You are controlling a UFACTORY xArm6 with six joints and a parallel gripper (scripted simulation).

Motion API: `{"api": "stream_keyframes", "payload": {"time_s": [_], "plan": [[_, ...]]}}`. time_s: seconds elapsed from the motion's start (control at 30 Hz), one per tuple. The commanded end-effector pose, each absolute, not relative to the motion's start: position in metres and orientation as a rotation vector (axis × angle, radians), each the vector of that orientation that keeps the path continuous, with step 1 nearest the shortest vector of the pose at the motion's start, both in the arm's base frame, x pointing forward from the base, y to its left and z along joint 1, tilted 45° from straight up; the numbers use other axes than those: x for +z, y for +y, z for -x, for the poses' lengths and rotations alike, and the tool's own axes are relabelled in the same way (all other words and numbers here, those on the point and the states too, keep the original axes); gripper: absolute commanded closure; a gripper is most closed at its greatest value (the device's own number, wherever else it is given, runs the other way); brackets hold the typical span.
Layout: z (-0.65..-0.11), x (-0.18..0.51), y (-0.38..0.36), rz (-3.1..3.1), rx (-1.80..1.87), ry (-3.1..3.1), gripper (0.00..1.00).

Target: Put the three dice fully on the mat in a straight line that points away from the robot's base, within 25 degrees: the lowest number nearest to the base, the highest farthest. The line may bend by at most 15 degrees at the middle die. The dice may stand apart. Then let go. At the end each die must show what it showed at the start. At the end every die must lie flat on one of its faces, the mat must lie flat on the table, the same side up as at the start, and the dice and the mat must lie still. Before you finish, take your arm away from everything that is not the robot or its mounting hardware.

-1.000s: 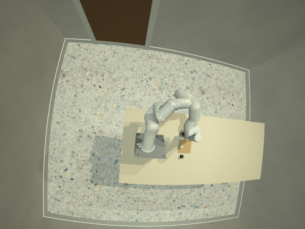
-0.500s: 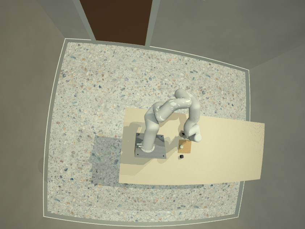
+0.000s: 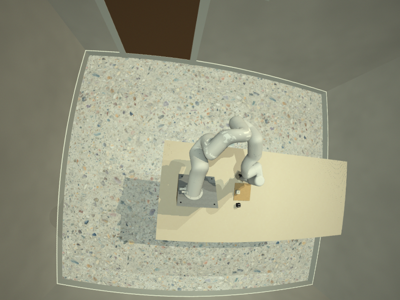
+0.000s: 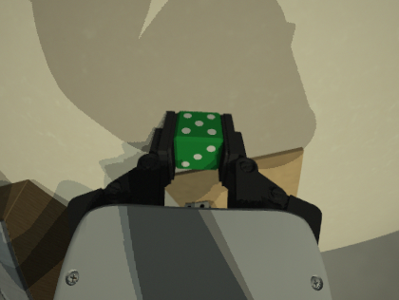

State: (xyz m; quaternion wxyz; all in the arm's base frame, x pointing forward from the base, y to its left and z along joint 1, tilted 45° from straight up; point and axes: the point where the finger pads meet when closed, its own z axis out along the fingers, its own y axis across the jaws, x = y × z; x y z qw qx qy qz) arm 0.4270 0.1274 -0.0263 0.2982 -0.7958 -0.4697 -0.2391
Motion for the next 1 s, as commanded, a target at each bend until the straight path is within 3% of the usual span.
{"api": "stream_keyframes", "payload": {"time_s": [0.0, 0.53, 0.97], "plan": [[-0.428, -0.026, 0.127, 2.116, -0.638, -1.248, 0.73], [-0.426, -0.015, 0.116, 2.116, -0.638, -1.248, 0.73], [-0.418, 0.043, 0.060, 2.116, -0.638, -1.248, 0.73]]}}
